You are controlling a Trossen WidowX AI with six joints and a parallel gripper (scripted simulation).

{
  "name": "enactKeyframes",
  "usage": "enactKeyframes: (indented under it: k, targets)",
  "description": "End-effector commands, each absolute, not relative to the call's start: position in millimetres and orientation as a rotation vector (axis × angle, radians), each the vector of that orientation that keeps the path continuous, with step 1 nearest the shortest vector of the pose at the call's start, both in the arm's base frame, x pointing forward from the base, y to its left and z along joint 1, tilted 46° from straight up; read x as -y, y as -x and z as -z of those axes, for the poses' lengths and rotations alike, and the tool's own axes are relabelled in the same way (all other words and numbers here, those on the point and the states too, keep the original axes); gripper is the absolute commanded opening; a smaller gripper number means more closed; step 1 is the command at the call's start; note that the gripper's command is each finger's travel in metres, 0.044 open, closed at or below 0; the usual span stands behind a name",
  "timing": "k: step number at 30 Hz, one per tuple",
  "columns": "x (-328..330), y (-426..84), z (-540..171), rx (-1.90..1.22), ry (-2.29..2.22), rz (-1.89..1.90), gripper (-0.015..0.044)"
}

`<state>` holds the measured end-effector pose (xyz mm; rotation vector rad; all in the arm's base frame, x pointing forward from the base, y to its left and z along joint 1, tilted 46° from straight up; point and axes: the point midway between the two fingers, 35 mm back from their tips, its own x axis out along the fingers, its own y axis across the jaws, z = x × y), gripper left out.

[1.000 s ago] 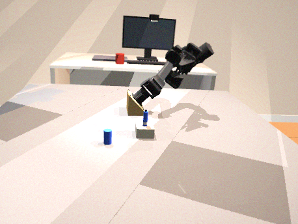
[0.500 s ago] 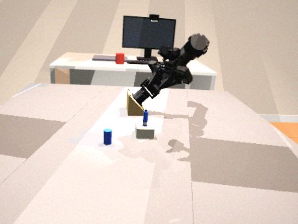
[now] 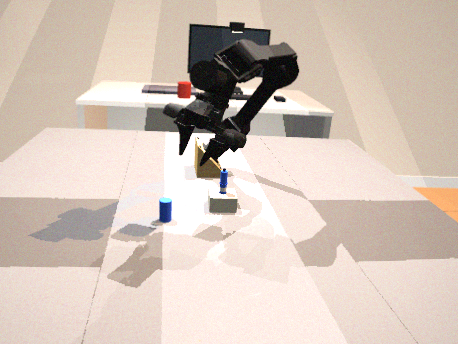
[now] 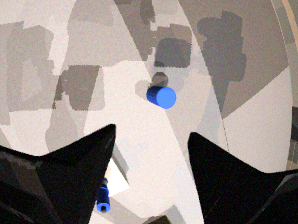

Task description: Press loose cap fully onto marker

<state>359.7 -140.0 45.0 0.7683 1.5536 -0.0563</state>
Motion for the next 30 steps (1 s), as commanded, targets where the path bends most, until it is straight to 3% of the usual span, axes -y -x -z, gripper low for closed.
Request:
enactKeyframes:
  k: [1, 7, 30]
  targets:
    - [151, -357, -16, -1.591, -0.772, -0.156, 0.0248]
    - [161, -349, 22, -1.565, -0.8, -0.429, 0.0248]
    - [126, -351, 60, -1.564, -0.801, -0.43, 0.0248]
